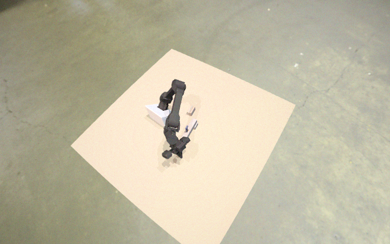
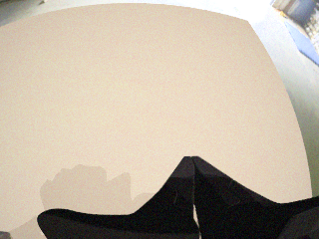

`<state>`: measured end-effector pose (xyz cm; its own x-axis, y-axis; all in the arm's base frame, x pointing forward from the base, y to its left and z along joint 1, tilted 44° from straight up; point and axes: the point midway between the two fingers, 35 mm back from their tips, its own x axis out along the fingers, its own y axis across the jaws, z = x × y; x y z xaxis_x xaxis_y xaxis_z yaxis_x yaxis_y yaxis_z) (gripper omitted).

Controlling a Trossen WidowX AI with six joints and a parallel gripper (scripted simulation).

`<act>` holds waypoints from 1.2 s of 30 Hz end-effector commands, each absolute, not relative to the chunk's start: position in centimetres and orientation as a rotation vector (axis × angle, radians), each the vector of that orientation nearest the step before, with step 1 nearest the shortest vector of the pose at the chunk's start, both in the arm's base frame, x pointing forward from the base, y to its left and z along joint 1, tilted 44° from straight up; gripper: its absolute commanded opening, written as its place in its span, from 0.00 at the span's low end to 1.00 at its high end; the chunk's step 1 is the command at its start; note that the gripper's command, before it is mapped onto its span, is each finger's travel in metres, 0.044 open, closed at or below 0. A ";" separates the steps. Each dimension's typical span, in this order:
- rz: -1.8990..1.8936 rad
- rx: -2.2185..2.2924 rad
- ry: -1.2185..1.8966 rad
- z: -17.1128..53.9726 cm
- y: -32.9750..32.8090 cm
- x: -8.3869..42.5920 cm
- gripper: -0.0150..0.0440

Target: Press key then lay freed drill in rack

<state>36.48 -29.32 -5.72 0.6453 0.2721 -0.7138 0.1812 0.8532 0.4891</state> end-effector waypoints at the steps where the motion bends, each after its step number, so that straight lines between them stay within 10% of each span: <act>1: 0.235 0.513 1.080 -2.0 -23.4 33.9 0.25; 36: 0.634 0.489 1.352 4.8 -12.3 27.3 0.25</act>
<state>27.35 -12.72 4.76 0.0957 0.6738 -0.7327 -0.1308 0.7382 0.6618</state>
